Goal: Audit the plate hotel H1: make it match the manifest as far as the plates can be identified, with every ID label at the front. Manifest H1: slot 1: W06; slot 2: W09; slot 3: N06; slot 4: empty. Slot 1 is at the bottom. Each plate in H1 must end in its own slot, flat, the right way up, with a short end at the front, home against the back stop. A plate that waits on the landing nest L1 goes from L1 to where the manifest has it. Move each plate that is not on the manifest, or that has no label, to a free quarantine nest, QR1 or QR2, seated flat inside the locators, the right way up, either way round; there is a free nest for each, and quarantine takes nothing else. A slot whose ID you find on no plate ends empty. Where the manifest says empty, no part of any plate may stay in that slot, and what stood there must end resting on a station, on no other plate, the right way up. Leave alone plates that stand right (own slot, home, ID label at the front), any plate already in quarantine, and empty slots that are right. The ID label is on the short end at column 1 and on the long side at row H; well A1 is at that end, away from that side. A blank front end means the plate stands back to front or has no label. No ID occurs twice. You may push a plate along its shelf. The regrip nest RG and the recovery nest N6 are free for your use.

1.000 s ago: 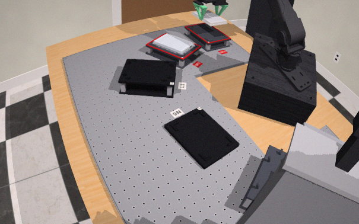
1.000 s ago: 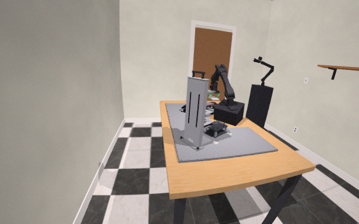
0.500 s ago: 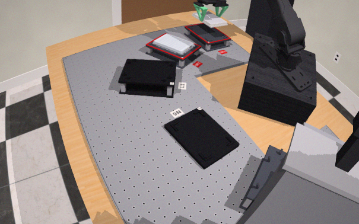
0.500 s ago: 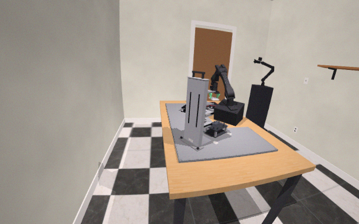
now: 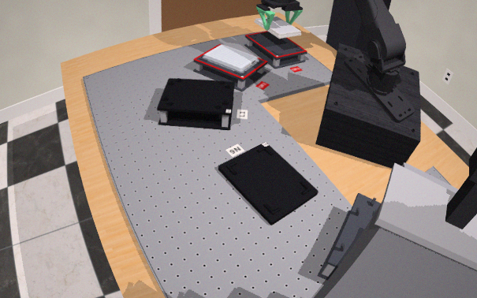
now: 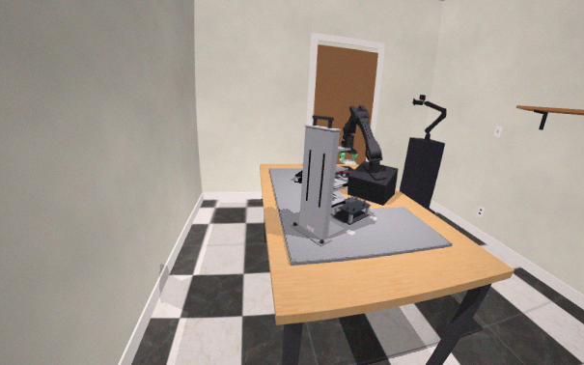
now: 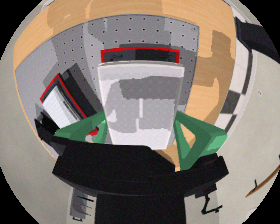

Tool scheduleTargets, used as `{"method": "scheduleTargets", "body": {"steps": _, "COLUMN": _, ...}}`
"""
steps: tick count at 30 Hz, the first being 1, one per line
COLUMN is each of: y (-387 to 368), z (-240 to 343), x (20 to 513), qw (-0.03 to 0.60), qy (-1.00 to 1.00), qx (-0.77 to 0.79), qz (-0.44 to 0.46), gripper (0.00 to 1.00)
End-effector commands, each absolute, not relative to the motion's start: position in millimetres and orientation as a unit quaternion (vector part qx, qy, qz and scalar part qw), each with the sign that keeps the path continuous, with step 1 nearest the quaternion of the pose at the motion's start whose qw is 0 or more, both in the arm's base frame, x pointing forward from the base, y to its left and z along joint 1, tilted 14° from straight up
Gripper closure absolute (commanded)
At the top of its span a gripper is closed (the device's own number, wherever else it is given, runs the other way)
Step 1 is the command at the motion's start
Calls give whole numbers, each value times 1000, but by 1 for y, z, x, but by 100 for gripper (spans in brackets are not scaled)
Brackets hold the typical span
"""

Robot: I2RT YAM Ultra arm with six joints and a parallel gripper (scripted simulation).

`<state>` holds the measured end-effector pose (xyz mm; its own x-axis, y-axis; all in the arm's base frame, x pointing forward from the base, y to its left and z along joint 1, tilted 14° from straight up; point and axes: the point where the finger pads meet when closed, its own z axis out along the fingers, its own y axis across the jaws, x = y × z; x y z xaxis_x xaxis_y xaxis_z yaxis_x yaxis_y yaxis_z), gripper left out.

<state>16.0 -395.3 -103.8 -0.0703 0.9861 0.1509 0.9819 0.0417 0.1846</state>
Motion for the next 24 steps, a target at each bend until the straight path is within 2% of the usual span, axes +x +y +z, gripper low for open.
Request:
{"method": "scheduleTargets", "body": {"steps": 1, "y": -392, "z": -107, "x": 19, "qw": 12, "qy": 720, "qx": 683, "qz": 122, "gripper": 14}}
{"method": "scheduleTargets", "body": {"steps": 24, "y": -394, "z": -119, "x": 22, "qw": 15, "qy": 721, "qx": 682, "qz": 119, "gripper": 14}}
